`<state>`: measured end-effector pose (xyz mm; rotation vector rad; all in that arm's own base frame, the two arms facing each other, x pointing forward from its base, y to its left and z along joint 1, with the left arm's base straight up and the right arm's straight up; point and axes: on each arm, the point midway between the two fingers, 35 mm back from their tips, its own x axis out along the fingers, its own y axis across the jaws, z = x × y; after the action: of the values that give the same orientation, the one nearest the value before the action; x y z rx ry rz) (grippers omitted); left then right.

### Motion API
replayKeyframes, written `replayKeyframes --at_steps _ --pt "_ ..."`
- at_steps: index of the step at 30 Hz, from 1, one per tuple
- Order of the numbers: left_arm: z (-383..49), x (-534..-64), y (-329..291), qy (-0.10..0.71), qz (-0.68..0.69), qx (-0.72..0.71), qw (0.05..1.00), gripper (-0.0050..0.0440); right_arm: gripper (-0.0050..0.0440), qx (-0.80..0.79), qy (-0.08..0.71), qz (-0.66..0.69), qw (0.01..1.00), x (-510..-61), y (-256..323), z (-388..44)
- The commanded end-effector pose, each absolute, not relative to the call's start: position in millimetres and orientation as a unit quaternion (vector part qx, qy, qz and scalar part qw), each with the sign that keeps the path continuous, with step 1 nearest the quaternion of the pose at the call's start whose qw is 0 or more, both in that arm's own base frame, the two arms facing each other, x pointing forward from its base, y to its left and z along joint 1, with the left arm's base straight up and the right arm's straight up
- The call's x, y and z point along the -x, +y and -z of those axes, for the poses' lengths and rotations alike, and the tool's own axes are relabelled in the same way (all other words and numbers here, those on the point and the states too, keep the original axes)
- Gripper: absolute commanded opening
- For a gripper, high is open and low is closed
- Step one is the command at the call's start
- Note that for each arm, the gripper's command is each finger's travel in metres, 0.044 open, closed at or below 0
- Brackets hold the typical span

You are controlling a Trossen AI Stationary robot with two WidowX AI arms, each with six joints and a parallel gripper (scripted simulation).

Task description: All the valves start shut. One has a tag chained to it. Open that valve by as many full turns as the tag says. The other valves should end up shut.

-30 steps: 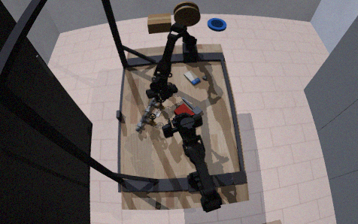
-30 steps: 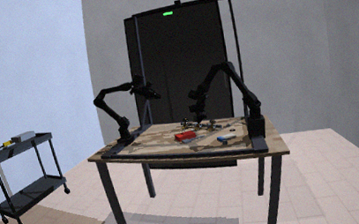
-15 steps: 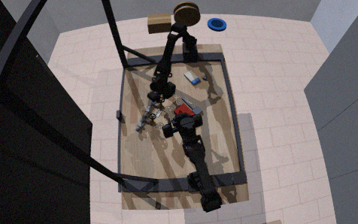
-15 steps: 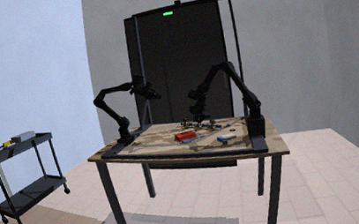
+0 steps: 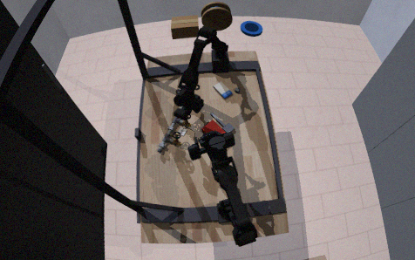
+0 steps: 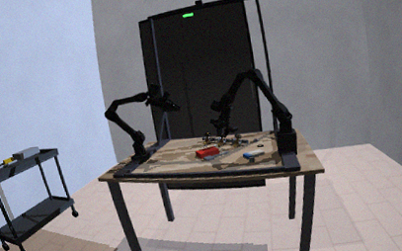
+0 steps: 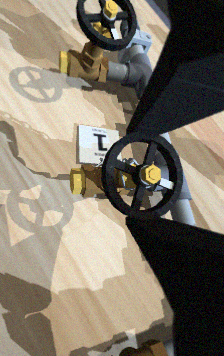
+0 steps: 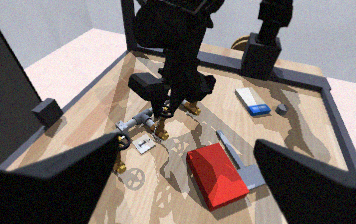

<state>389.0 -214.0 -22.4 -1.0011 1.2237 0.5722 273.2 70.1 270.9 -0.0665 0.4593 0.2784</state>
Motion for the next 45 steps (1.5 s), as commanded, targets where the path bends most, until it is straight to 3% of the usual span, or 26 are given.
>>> replayKeyframes --at_steps 1,12,19,36,45 --pt "8 -391 -209 0.523 -0.272 0.473 0.655 0.0176 0.04 0.031 0.215 -0.138 0.966 -273 70 -280" --pt "8 -391 -209 0.523 -0.272 0.473 0.655 0.0176 0.04 0.031 0.215 -0.138 0.966 -273 70 -280" --pt "11 -390 -208 0.524 -0.274 0.471 0.655 0.0338 0.04 0.031 0.215 -0.138 0.966 -273 70 -280" --pt "-47 -381 -209 0.519 -0.261 0.478 0.659 0.0338 0.04 0.031 0.215 -0.138 0.966 -273 70 -280" --pt "-38 -378 -207 0.524 -0.27 0.472 0.656 0.0338 0.04 0.031 0.215 -0.138 0.966 -273 70 -280"
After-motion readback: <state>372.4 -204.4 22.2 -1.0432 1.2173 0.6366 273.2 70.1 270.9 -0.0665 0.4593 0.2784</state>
